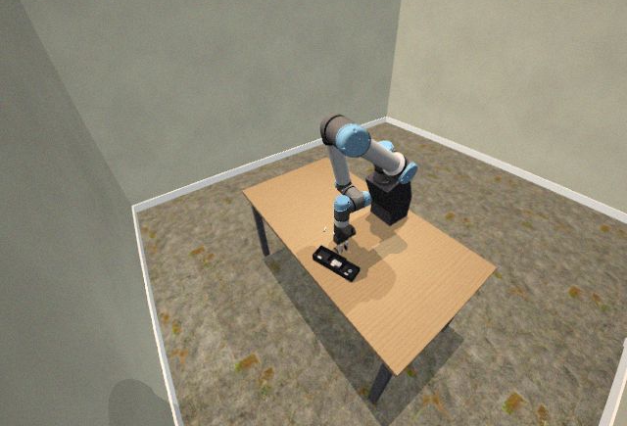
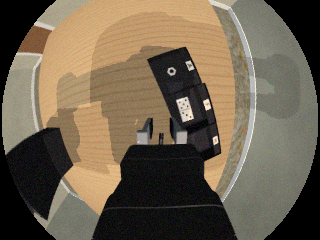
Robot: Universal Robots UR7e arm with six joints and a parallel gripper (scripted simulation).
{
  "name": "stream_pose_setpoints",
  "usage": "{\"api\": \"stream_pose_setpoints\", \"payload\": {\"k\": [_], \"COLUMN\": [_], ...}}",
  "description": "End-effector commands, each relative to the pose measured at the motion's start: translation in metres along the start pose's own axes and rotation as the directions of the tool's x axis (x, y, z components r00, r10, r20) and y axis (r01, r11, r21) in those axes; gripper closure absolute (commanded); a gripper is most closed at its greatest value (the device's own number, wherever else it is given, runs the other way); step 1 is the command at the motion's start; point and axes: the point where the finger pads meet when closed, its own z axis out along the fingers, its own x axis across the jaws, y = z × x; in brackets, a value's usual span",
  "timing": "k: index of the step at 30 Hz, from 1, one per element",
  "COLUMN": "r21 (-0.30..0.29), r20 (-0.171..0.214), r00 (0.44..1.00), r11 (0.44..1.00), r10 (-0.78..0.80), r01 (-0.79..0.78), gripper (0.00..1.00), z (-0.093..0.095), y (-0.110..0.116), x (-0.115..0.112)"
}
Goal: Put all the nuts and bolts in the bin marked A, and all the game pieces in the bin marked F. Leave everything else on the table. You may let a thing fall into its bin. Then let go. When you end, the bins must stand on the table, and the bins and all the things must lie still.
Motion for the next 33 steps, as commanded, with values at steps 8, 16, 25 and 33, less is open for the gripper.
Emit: {"api": "stream_pose_setpoints", "payload": {"k": [8,16,25,33], "r21": [0.001,0.004,0.021,0.022], "r20": [-0.001,-0.002,-0.002,-0.012], "r00": [0.958,0.854,0.740,0.738], "r11": [0.958,0.854,0.740,0.738], "r10": [0.288,0.520,0.672,0.675], "r01": [-0.288,-0.520,-0.672,-0.675], "gripper": [0.38,0.38,0.38,0.38], "z": [-0.001,-0.001,-0.001,-0.002], "y": [0.088,0.153,0.210,0.251], "x": [-0.015,-0.027,-0.037,-0.040]}}
